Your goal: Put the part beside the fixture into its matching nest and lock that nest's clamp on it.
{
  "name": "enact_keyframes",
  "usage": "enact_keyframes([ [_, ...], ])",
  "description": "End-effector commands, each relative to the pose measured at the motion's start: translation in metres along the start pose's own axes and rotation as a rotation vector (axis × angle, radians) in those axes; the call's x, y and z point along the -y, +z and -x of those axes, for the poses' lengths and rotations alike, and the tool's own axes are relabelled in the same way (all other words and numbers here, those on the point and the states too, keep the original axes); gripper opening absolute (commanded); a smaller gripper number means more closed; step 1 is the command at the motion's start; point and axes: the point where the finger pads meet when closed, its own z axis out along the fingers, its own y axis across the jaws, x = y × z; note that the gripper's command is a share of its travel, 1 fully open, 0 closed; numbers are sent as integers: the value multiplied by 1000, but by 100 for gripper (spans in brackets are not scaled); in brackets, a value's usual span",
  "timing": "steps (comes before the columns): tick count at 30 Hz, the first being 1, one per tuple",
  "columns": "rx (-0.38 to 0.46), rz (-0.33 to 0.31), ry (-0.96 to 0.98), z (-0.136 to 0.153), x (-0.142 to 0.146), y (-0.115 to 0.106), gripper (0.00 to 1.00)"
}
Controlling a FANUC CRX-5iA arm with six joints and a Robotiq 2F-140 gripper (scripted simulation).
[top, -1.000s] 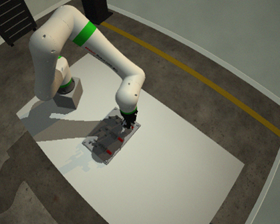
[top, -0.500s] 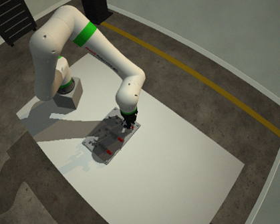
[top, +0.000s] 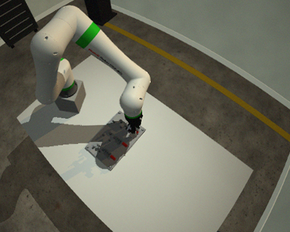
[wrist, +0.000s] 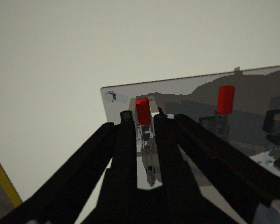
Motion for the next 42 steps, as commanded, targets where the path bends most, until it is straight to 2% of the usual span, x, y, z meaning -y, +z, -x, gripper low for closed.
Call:
enact_keyframes([
  [1, 2, 0, 0, 1, 0, 1, 0],
  [38, 2, 0, 0, -2, 0, 6, 0],
  [39, 2, 0, 0, -2, 0, 6, 28],
  [42, 2, 0, 0, -2, 0, 6, 28],
])
